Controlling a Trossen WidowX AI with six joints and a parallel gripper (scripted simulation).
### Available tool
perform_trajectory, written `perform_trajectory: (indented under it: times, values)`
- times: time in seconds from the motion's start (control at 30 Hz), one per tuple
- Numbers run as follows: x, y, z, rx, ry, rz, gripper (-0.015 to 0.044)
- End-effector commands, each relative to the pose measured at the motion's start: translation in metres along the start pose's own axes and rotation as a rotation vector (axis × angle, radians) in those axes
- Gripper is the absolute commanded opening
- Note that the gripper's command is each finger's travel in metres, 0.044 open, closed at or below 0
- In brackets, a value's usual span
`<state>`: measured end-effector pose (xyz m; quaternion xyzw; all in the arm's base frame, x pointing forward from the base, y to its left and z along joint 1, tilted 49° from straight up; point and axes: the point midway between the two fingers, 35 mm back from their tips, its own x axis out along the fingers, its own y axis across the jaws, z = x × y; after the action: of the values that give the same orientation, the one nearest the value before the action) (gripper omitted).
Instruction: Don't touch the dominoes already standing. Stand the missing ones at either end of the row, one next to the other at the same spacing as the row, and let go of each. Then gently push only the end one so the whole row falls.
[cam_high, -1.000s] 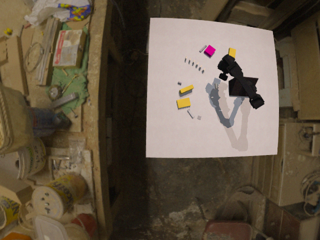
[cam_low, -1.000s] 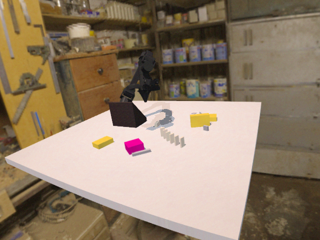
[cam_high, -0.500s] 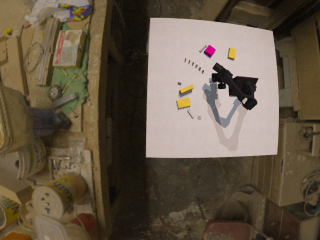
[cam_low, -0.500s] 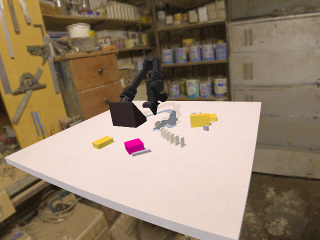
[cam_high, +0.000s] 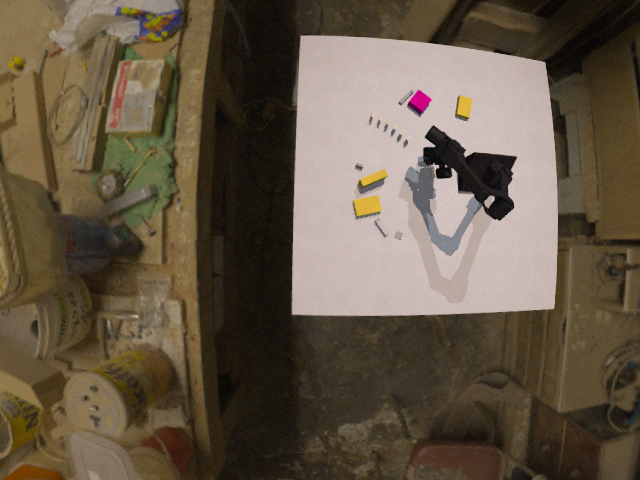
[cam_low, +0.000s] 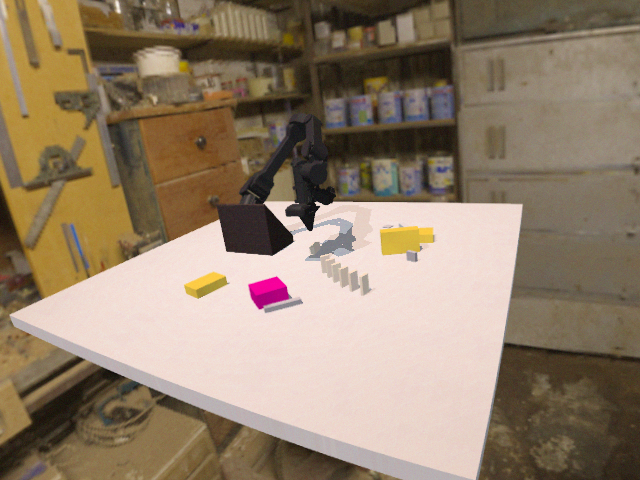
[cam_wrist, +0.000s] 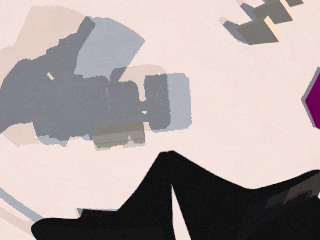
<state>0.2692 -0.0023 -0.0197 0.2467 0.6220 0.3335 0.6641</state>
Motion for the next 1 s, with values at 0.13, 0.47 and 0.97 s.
perform_trajectory:
  times: [0.13,0.47,0.97]
  values:
    - [0.0,0.0,0.0,-0.004,-0.002,0.003,0.0]
    - [0.0,0.0,0.0,-0.004,-0.002,0.003,0.0]
    - [0.081,0.005,0.0,-0.004,-0.002,0.007,0.0]
